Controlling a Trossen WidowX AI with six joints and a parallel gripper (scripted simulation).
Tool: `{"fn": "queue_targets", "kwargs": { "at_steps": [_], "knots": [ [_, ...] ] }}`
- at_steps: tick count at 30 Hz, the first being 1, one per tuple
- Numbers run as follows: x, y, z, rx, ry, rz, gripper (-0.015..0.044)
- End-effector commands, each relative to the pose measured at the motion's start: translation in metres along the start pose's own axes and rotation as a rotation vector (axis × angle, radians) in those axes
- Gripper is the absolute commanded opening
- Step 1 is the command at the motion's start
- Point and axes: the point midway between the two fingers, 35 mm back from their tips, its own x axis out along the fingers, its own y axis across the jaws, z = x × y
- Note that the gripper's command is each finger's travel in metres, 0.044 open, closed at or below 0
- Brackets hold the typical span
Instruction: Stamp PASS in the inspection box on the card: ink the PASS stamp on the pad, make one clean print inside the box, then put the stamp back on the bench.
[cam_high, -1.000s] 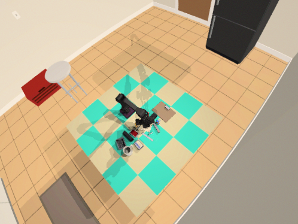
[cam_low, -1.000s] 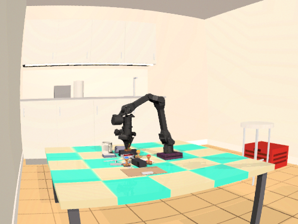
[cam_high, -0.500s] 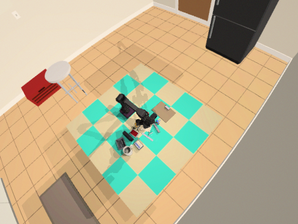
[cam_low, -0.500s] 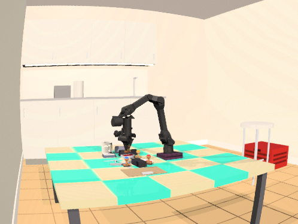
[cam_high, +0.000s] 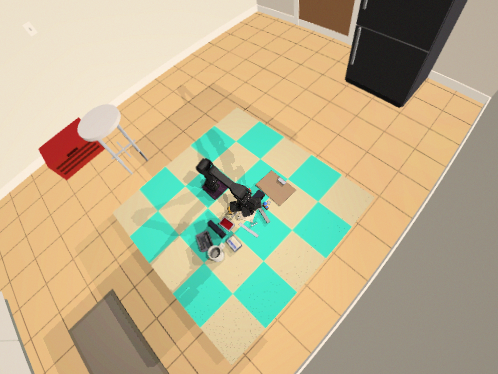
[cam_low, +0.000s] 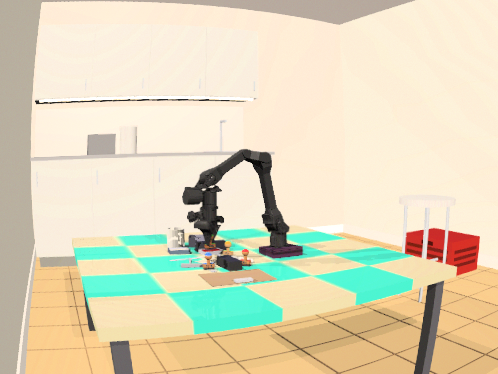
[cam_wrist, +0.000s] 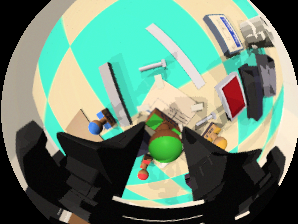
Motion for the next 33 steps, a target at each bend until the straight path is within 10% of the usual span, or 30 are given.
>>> {"fn": "queue_targets", "kwargs": {
  "at_steps": [1, 33],
  "knots": [
    [0.005, -0.001, -0.001, 0.000, 0.003, -0.007, 0.0000],
    [0.026, -0.002, -0.001, -0.004, 0.000, -0.008, 0.0000]
  ]
}}
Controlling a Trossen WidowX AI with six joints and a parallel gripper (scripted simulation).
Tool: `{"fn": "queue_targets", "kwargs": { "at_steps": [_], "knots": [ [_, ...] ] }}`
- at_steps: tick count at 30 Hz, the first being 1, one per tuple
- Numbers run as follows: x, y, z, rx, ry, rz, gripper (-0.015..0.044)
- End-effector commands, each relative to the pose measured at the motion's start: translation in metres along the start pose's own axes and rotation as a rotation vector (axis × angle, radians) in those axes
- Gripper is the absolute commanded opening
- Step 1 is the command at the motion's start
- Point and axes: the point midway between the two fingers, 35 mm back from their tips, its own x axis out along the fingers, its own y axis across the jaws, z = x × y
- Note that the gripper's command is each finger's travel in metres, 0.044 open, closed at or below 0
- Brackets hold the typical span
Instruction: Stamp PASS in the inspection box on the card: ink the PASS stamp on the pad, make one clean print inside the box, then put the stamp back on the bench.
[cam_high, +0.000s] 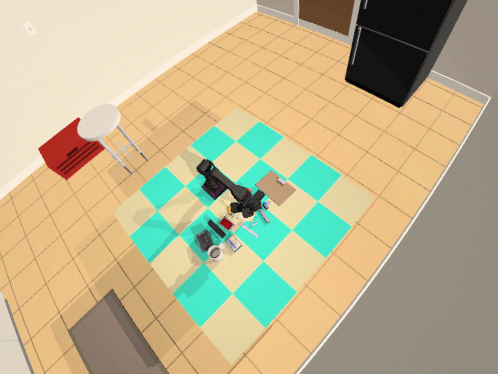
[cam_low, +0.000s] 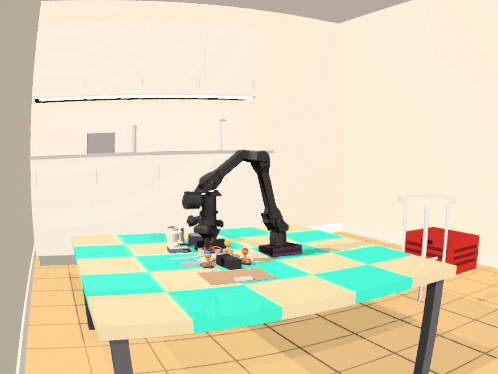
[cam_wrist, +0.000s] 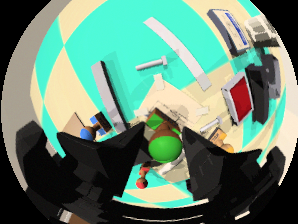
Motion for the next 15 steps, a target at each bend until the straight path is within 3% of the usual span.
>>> {"fn": "queue_targets", "kwargs": {
  "at_steps": [1, 15],
  "knots": [
    [0.0050, -0.0018, -0.0011, -0.006, 0.003, -0.007, 0.0000],
    [0.0143, -0.0023, -0.0017, -0.008, 0.002, -0.008, 0.0000]
  ]
}}
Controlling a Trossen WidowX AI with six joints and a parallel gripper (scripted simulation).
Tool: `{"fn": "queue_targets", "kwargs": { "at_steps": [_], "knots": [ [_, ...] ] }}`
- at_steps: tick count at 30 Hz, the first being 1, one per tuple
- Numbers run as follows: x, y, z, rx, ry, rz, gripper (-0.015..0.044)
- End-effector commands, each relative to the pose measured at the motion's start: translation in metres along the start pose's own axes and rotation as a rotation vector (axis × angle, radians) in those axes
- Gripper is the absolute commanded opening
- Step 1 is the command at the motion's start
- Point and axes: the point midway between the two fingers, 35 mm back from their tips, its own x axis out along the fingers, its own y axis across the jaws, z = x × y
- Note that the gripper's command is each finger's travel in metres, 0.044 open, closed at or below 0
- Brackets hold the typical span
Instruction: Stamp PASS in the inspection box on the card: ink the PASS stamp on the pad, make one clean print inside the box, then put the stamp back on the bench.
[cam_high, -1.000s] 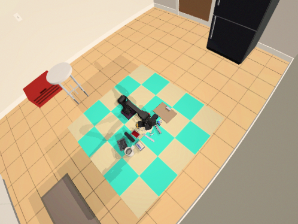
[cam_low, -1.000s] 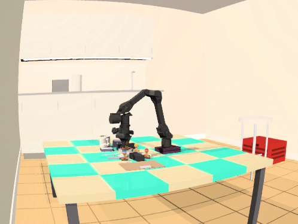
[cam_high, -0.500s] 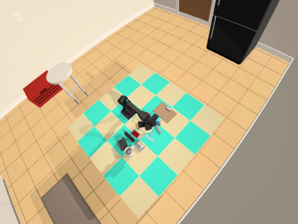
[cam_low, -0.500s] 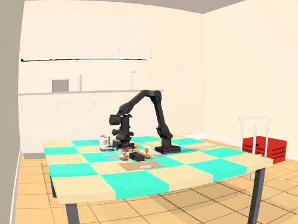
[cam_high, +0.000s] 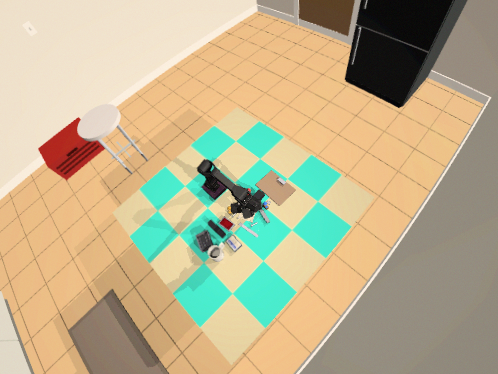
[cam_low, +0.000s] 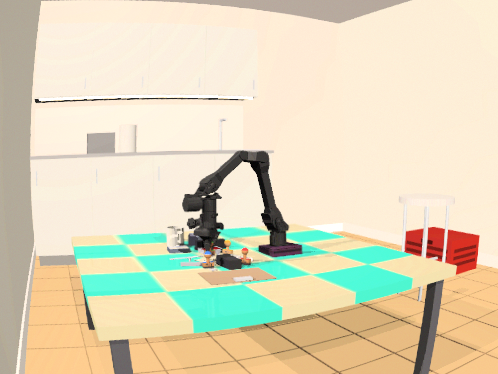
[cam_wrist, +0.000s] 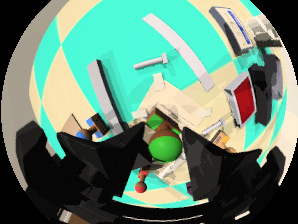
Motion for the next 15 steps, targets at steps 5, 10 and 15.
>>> {"fn": "queue_targets", "kwargs": {
  "at_steps": [5, 10, 15],
  "knots": [
    [0.0076, -0.0021, -0.0015, -0.007, 0.002, -0.008, 0.0000],
    [0.0109, -0.0024, -0.0018, -0.007, 0.002, -0.008, 0.0000],
    [0.0142, -0.0027, -0.0021, -0.008, 0.002, -0.008, 0.0000]
  ]
}}
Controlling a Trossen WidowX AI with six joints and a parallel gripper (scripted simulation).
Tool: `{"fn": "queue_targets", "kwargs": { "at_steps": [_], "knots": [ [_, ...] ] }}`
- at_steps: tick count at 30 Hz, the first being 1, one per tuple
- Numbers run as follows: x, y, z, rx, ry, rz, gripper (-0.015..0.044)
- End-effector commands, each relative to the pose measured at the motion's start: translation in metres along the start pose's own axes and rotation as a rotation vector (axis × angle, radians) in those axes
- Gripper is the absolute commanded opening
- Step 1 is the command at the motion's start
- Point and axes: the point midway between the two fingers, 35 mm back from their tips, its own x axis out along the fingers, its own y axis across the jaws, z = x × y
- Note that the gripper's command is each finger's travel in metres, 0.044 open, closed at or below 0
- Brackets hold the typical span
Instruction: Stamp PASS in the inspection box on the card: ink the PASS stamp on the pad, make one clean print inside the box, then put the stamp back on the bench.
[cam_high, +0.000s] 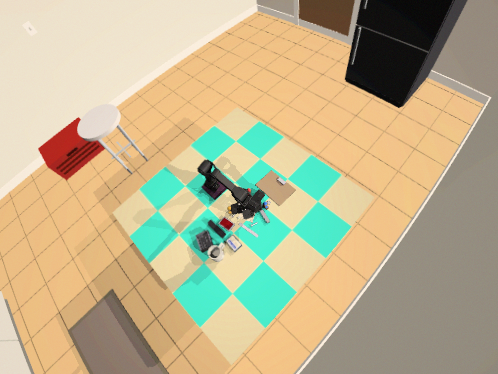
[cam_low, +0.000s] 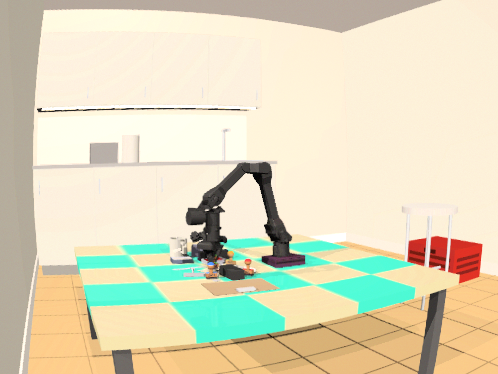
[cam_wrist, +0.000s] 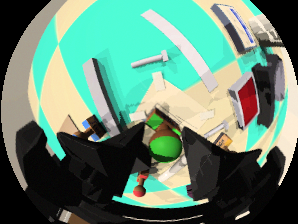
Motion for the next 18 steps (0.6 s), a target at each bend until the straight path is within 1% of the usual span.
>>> {"fn": "queue_targets", "kwargs": {
  "at_steps": [1, 18],
  "knots": [
    [0.0048, -0.0020, -0.0014, -0.006, 0.003, -0.007, 0.0000],
    [0.0062, -0.0020, -0.0014, -0.010, 0.003, -0.007, 0.0000]
  ]
}}
